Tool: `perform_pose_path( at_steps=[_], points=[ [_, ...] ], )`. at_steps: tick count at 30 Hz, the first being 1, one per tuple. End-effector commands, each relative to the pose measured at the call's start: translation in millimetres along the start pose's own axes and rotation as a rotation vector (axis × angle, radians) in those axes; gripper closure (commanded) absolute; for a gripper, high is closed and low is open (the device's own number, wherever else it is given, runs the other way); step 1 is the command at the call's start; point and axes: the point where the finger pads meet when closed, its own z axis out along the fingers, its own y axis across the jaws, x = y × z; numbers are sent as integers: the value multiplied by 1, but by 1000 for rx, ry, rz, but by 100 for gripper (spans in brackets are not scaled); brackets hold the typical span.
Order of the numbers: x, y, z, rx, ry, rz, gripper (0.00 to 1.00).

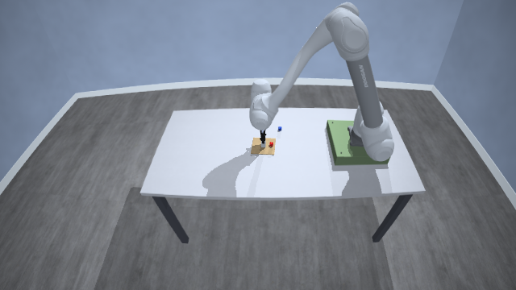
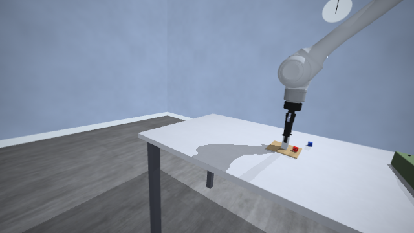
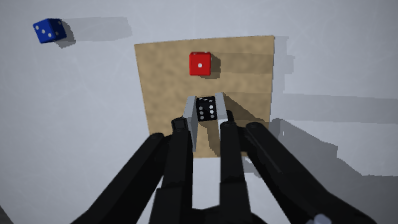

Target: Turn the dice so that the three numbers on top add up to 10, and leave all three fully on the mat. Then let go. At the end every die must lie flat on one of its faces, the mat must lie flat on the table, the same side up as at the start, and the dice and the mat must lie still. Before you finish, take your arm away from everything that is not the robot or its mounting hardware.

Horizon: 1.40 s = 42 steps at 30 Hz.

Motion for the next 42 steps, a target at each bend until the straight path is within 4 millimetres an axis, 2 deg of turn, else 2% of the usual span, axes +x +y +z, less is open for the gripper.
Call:
perform_pose_path(
  at_steps=[1, 8, 21, 29, 42],
  points=[
    [0, 0, 0, 0, 0, 0, 86],
    [0, 0, 0, 0, 0, 0, 79],
    [0, 0, -1, 0, 0, 0, 79],
    [0, 0, -14, 0, 0, 0, 79],
    [0, 0, -78, 0, 0, 0, 79]
  ],
)
